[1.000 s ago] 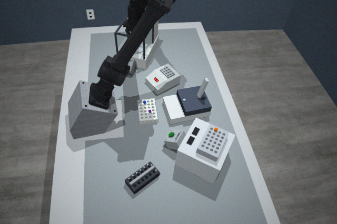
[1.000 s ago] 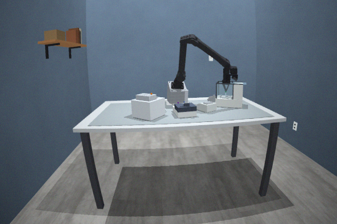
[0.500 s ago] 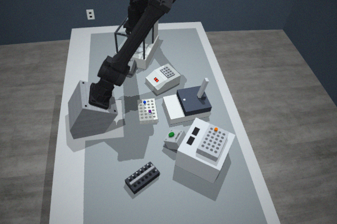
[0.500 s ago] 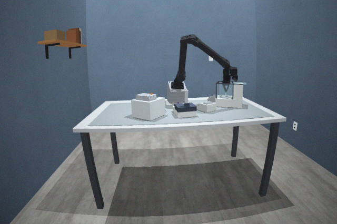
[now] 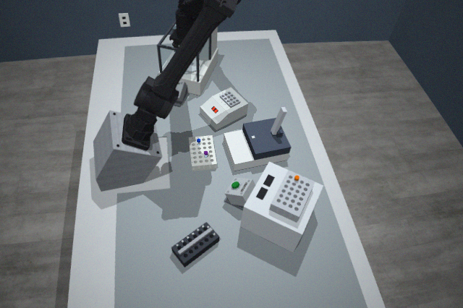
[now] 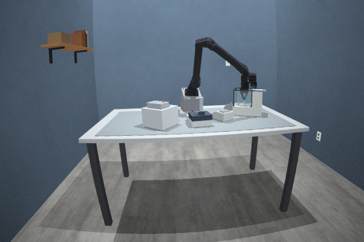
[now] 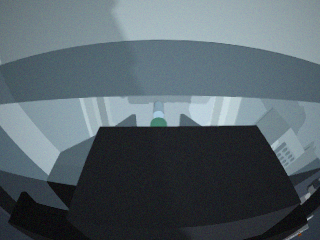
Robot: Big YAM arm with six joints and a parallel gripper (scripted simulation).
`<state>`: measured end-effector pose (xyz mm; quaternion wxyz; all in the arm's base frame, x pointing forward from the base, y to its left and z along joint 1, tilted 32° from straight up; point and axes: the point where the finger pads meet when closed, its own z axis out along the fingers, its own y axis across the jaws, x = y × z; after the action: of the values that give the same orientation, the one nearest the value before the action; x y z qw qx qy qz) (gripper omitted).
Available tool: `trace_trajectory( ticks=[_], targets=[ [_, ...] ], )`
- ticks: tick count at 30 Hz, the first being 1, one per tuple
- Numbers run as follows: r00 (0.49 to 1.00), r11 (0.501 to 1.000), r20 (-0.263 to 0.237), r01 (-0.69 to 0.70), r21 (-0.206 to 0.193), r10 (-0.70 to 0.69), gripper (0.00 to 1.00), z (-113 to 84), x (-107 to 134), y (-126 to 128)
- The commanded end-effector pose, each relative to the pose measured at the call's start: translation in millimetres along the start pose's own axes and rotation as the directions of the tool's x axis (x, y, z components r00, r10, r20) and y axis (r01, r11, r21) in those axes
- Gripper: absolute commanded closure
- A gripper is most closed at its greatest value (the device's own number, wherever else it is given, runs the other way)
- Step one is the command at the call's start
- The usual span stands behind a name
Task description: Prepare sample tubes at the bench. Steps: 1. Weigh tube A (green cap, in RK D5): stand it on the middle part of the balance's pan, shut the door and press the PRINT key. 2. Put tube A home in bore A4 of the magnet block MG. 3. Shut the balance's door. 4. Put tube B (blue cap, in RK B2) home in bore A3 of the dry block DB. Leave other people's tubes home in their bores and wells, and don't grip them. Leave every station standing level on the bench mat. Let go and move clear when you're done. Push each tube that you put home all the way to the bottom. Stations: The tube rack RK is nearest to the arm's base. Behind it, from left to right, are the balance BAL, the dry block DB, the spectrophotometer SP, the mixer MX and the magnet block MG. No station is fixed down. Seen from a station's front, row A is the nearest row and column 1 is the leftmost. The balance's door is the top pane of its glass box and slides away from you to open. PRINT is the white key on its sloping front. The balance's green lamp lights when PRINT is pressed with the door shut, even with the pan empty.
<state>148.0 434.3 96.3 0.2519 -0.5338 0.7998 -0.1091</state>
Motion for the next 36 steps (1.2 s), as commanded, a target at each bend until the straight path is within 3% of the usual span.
trace_trajectory(
  ticks=[1, 5, 6, 36],
  targets=[
    [1.000, 1.000, -0.006, 0.001, -0.001, -0.001, 0.64, 8.6, -1, -3],
    [1.000, 1.000, -0.006, 0.002, -0.001, -0.002, 0.64, 6.3, -1, -3],
    [1.000, 1.000, 0.020, -0.007, -0.007, 0.008, 0.64, -4.8, -10, -1],
    [1.000, 1.000, 0.020, -0.007, -0.007, 0.008, 0.64, -4.8, -10, -1]
  ],
)
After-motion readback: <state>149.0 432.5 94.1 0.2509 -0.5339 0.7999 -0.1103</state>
